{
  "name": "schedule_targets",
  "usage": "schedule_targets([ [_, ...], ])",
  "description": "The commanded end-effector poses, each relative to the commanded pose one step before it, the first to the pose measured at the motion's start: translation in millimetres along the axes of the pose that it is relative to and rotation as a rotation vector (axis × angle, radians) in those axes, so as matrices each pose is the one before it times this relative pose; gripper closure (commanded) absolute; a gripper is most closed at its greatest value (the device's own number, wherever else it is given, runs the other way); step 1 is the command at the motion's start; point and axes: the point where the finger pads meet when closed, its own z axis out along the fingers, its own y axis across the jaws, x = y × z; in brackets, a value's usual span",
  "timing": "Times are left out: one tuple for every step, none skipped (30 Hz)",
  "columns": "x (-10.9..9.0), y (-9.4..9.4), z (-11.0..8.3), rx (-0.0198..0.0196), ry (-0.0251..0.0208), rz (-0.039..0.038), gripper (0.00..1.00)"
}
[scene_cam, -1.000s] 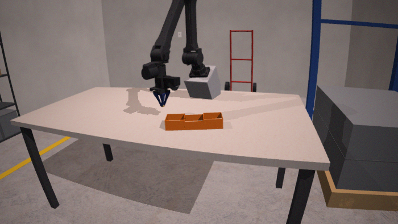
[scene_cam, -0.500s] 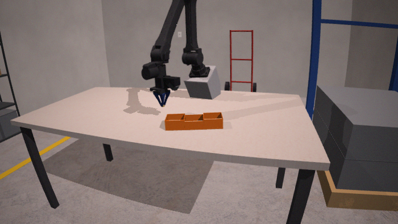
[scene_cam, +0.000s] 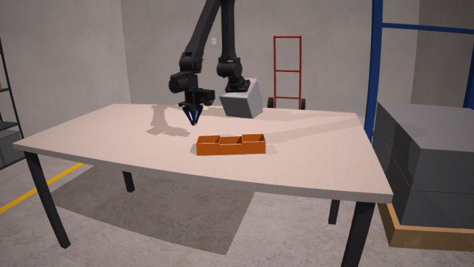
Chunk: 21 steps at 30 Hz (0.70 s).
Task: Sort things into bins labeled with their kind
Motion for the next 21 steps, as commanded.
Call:
schedule_targets([
  [-24.02, -24.44, -14.60, 0.05071, -0.01878, -0.00212, 0.89],
  [-6.06, 1.66, 2.35, -0.00838, 0.00035, 0.00048, 0.89],
  [-6.02, 2.03, 3.10, -0.01031, 0.00095, 0.00023, 0.89],
  [-6.27, 0.45, 1.00, -0.00242, -0.00013, 0.00015, 0.89],
  [0.00, 0.00, 0.00, 0.00000, 0.00000, 0.00000, 0.89],
  [0.00, 0.00, 0.00, 0.00000, 0.00000, 0.00000, 0.89],
  [-6.51, -0.72, 0.02, 0.00302, -0.00115, 0.00027, 0.89],
  [-6.14, 0.94, 0.01, -0.00367, 0.00022, 0.00006, 0.89],
  [-6.19, 0.60, 0.00, -0.00228, 0.00002, 0.00005, 0.89],
  [-6.37, -0.20, 0.00, 0.00098, -0.00074, 0.00020, 0.89],
  [-6.40, -0.24, 0.01, 0.00118, -0.00083, 0.00023, 0.89],
  [-6.26, 0.27, 0.01, -0.00089, -0.00026, 0.00009, 0.89],
  [-6.23, 0.33, 0.02, -0.00111, -0.00016, 0.00005, 0.89],
  [-6.31, 0.04, 0.02, 0.00005, -0.00050, 0.00014, 0.89],
  [-6.32, 0.04, 0.02, 0.00009, -0.00052, 0.00015, 0.89],
  [-6.24, 0.23, 0.02, -0.00067, -0.00024, 0.00005, 0.89],
  [-6.23, 0.25, 0.02, -0.00074, -0.00019, 0.00003, 0.89],
  [-6.27, 0.14, 0.02, -0.00027, -0.00035, 0.00008, 0.89],
  [-5.62, -0.38, 0.11, 0.00149, -0.00103, 0.00032, 0.89],
  [-6.08, 0.64, 0.05, -0.00222, 0.00039, -0.05023, 0.89],
  [-6.27, -0.15, 0.04, -0.00024, -0.00038, -0.07194, 0.89],
])
